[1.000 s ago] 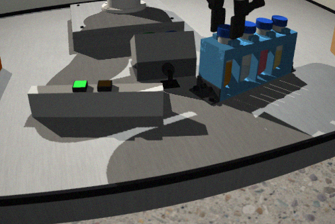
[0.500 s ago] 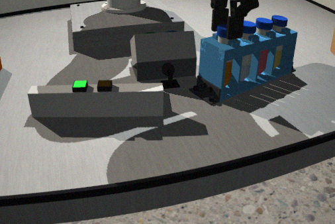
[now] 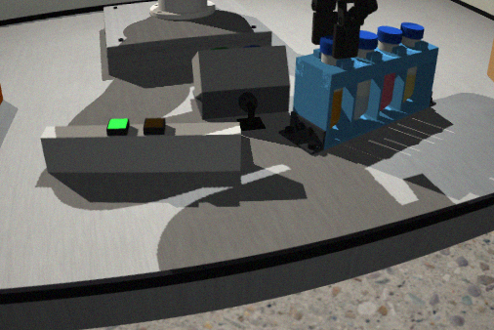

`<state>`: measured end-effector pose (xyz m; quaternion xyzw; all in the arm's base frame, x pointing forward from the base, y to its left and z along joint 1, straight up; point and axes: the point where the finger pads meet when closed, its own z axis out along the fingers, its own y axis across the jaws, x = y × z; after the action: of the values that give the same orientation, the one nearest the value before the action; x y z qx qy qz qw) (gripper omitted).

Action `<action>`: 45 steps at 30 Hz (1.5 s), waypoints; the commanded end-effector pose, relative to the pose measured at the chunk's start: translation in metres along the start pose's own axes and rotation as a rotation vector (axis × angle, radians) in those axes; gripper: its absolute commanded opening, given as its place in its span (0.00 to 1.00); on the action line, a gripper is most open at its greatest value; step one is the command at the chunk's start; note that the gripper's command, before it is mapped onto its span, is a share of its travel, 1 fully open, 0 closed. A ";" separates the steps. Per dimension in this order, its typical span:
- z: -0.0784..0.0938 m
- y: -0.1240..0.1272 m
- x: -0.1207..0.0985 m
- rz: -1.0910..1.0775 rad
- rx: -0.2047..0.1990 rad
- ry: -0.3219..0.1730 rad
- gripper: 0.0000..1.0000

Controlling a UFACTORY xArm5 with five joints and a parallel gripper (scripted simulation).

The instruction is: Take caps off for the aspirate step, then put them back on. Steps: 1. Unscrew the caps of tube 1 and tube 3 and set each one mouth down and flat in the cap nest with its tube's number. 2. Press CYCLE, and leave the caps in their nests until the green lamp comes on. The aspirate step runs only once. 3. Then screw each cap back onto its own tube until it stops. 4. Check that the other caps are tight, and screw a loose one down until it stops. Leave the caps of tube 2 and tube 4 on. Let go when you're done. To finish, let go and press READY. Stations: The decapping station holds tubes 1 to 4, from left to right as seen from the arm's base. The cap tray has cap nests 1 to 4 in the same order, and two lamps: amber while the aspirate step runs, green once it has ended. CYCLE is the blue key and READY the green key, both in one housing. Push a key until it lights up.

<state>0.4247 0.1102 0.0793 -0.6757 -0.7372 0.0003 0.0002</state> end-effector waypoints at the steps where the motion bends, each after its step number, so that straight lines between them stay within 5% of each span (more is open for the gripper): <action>1: -0.002 0.002 0.000 0.000 -0.005 0.001 0.46; 21: -0.047 0.002 0.000 0.000 -0.005 0.001 0.46; 28: -0.047 0.002 0.000 0.000 -0.005 0.001 0.46; 29: -0.047 -0.005 -0.004 0.084 -0.005 0.001 0.00; 37: -0.047 -0.049 -0.032 0.120 -0.005 0.001 0.00; 45: -0.047 -0.049 -0.032 0.120 -0.005 0.001 0.00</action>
<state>0.3795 0.0754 0.1242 -0.7183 -0.6957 0.0007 0.0004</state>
